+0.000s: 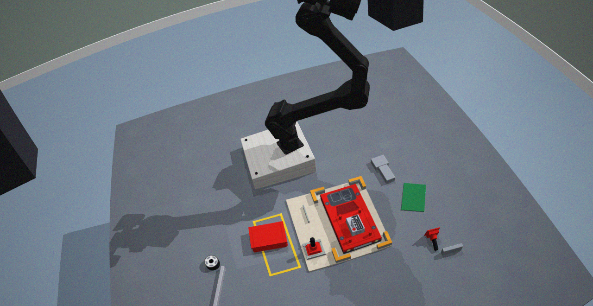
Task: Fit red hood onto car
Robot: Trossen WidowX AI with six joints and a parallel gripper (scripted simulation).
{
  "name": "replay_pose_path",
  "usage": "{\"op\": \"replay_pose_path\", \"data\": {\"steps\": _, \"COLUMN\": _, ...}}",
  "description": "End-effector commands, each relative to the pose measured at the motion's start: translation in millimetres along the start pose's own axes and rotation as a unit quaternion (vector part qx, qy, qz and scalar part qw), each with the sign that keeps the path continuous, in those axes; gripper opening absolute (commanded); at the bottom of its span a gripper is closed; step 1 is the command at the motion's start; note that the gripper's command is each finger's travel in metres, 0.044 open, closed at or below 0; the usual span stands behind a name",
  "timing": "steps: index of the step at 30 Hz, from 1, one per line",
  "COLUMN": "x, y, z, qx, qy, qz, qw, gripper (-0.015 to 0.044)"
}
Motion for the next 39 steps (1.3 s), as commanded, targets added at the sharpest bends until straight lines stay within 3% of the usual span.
{"op": "replay_pose_path", "data": {"steps": 1, "x": -1, "y": 0, "z": 0, "qx": 0.000, "qy": 0.001, "qz": 0.000, "qw": 1.000, "gripper": 0.0440}}
{"op": "replay_pose_path", "data": {"steps": 6, "x": -26, "y": -14, "z": 0, "qx": -0.014, "qy": 0.043, "qz": 0.014, "qw": 0.999, "gripper": 0.0440}}
{"op": "replay_pose_path", "data": {"steps": 17, "x": -135, "y": -53, "z": 23, "qx": -0.034, "qy": 0.222, "qz": 0.073, "qw": 0.972, "gripper": 0.0440}}
{"op": "replay_pose_path", "data": {"steps": 39, "x": -305, "y": -44, "z": 145, "qx": 0.064, "qy": 0.512, "qz": 0.104, "qw": 0.850, "gripper": 0.0440}}
Point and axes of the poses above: the point midway between the two fingers, 35 mm back from their tips, its own z axis back along the fingers, its own y axis across the jaws, x = y × z, the point moved 2 cm from there along z, back along the fingers, and after that the axes turned 11 degrees about -z, right-handed, at the moved point
